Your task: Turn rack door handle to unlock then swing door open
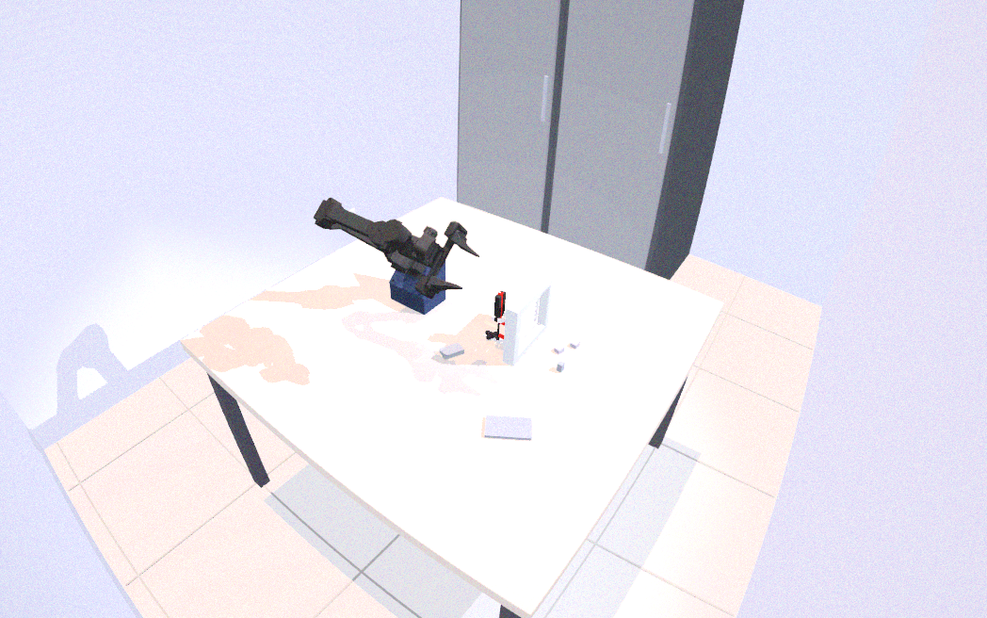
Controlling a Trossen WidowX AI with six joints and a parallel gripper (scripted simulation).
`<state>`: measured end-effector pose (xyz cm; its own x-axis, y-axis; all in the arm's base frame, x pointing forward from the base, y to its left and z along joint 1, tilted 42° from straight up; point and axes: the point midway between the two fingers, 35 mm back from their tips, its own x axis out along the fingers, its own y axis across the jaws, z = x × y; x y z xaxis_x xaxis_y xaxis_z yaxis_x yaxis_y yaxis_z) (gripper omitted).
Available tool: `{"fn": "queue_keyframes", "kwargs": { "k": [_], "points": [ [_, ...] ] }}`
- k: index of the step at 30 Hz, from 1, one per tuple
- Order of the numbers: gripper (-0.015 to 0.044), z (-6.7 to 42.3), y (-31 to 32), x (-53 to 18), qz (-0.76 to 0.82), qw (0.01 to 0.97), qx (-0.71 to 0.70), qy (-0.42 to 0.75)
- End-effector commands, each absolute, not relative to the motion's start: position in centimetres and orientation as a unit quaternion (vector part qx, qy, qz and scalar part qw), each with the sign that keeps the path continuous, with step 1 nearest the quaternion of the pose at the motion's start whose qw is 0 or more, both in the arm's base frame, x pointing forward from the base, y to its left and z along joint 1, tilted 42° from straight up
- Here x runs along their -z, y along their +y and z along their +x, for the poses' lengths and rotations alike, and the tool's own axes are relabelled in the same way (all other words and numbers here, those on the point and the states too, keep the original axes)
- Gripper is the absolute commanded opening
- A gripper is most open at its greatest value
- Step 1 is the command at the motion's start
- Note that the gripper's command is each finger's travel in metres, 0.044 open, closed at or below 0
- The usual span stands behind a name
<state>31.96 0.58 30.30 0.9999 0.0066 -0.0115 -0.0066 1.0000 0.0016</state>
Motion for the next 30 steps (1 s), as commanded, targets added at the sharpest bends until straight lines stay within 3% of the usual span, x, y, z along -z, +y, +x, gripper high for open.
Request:
{"fn": "queue_keyframes", "kwargs": {
  "k": [1, 5, 30],
  "points": [
    [0.0374, 32.0, 0.6, -30.2, 0.001, 1.0, -0.003, 0.008],
    [0.0284, 33.1, 0.8, -28.9, 0.007, 0.999, 0.003, 0.052],
    [0.0284, 36.5, 3.2, -18.8, -0.002, 0.926, 0.074, 0.369]
  ]
}}
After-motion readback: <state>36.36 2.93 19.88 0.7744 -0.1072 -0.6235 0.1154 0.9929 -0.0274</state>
